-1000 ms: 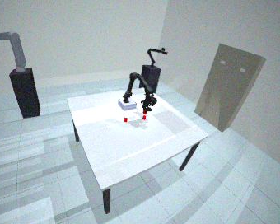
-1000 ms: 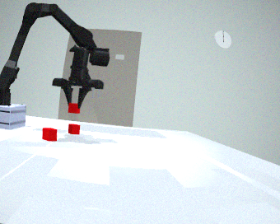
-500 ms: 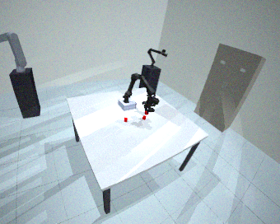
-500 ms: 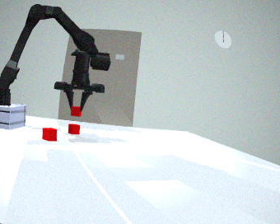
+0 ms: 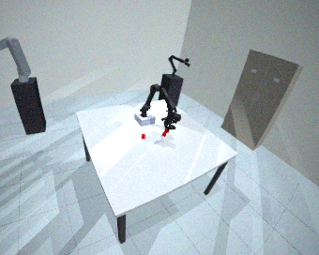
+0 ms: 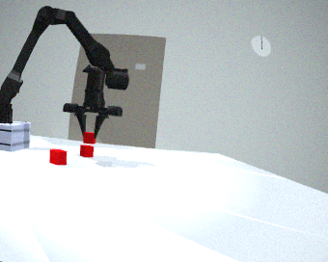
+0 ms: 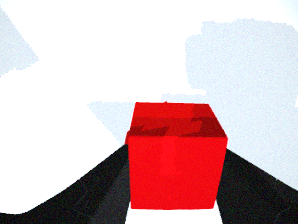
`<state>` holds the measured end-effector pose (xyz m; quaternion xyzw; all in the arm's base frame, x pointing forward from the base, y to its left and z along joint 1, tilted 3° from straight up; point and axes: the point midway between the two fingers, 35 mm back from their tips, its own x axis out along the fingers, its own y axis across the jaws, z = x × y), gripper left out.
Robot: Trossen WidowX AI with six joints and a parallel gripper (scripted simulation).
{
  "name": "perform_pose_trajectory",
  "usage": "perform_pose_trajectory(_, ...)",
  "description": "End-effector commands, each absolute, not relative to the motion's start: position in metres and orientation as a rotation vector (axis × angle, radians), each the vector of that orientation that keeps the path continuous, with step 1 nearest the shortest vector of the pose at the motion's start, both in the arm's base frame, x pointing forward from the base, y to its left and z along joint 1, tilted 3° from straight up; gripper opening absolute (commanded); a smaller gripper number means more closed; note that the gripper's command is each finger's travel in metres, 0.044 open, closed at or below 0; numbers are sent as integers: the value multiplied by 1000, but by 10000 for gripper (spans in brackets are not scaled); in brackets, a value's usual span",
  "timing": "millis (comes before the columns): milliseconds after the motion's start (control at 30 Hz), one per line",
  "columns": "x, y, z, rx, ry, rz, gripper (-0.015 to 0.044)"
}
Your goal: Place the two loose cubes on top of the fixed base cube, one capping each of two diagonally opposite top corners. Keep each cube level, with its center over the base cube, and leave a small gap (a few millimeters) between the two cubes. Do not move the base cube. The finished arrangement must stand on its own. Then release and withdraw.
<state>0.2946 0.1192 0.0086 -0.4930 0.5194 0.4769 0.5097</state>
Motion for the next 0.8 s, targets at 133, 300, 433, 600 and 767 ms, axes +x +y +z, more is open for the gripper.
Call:
perform_pose_trajectory(133, 294, 119, 5, -1188, 1250, 1158, 105)
perform_pose_trajectory(300, 294, 119, 3, -1188, 1250, 1157, 105)
perform_pose_trajectory(433, 294, 119, 3, -1188, 1250, 1157, 105)
perform_pose_trajectory(600, 294, 119, 3, -1188, 1250, 1157, 105)
perform_pose_trajectory(767, 294, 119, 3, -1188, 1250, 1157, 157)
